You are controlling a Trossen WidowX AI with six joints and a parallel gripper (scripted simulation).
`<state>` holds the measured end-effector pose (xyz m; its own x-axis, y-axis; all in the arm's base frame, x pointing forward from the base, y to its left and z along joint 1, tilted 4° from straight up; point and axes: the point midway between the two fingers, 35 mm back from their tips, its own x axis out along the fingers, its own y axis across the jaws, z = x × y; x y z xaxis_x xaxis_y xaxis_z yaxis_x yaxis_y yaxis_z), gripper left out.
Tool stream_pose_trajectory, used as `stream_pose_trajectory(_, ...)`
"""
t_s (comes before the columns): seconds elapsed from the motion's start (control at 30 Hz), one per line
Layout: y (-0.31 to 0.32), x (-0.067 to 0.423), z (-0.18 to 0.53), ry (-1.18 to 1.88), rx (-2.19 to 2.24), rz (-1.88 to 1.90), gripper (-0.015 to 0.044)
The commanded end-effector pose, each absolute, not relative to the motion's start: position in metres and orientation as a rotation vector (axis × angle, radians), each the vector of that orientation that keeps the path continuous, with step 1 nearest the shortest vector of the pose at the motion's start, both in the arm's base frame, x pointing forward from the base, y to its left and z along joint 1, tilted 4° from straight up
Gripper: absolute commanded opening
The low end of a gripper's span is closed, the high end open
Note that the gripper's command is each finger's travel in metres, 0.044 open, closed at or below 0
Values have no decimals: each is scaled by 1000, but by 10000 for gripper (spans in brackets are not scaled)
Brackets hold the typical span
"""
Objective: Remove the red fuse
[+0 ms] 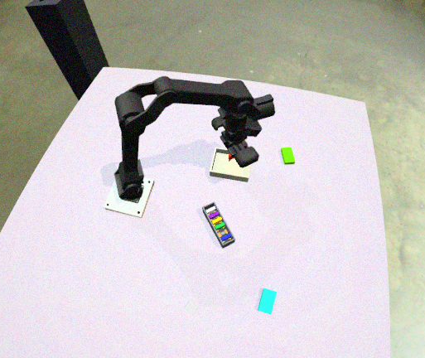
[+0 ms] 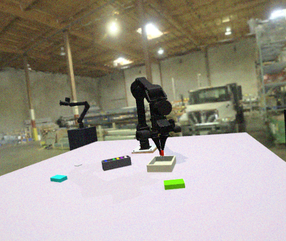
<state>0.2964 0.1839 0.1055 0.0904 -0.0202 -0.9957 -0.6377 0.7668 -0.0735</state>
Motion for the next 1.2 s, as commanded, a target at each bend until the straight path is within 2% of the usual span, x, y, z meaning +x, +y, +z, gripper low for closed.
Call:
stream_pose_trajectory(0.0, 182, 295, 97, 1429, -582, 494, 0)
stream_pose_trajectory(0.23, 182, 296, 91, 1429, -582, 494, 0)
stream_pose_trajectory(0.67, 183, 296, 97, 1425, -577, 497, 330)
stream_pose_trajectory(0.8, 183, 293, 129, 1429, -581, 495, 330)
stream_pose_trajectory(1.17, 183, 292, 130, 1428, -582, 501, 330)
